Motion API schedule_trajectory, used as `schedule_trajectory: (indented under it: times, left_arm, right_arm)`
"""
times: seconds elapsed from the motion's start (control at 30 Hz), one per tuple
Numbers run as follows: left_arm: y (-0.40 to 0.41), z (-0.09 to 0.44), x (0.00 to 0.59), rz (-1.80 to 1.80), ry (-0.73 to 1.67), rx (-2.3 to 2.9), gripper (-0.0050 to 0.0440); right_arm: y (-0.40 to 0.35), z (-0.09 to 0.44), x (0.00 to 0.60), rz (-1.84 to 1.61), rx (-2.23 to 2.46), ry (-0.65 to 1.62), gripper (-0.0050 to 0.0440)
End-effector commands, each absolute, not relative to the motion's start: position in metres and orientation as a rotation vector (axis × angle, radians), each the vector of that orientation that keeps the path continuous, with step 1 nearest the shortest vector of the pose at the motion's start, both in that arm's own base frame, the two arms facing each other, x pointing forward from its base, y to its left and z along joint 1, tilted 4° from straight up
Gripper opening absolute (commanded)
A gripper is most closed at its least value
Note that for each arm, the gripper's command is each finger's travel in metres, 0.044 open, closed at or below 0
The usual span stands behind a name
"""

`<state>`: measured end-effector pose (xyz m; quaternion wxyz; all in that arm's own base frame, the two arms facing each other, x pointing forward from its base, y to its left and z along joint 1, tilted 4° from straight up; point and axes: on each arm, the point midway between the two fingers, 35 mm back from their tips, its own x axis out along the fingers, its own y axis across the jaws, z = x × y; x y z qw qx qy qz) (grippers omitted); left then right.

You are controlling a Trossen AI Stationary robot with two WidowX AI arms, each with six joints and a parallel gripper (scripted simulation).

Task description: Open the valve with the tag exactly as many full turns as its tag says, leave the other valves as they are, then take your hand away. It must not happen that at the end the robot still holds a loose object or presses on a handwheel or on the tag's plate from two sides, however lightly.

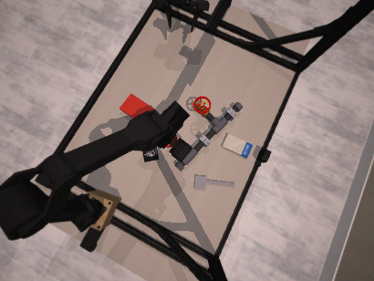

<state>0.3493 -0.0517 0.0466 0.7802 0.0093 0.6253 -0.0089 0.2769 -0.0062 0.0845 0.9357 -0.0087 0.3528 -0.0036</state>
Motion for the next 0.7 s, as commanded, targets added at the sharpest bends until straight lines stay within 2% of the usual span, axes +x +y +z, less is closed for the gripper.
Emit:
schedule_trajectory:
  times: [0.0,0.4,0.57,0.67]
  left_arm:
    - [-0.0517,0.0466,0.3493,0.054,1.35,-0.072,0.0]
    - [-0.0517,0.0467,0.3494,0.586,1.259,-0.735,0.0]
    - [-0.0517,0.0467,0.3494,0.595,1.256,-0.746,0.0]
    - [-0.0517,0.0466,0.3494,0.577,1.262,-0.724,0.0072]
  right_arm:
    - [-0.0062,0.0845,0.2769,-0.007,-0.018,0.721,0.04]
    - [-0.0062,0.0845,0.2769,-0.007,-0.018,0.721,0.04]
    - [-0.0062,0.0845,0.2769,-0.007,-0.018,0.721,0.04]
    - [-0.0062,0.0845,0.2769,-0.007,-0.018,0.721,0.04]
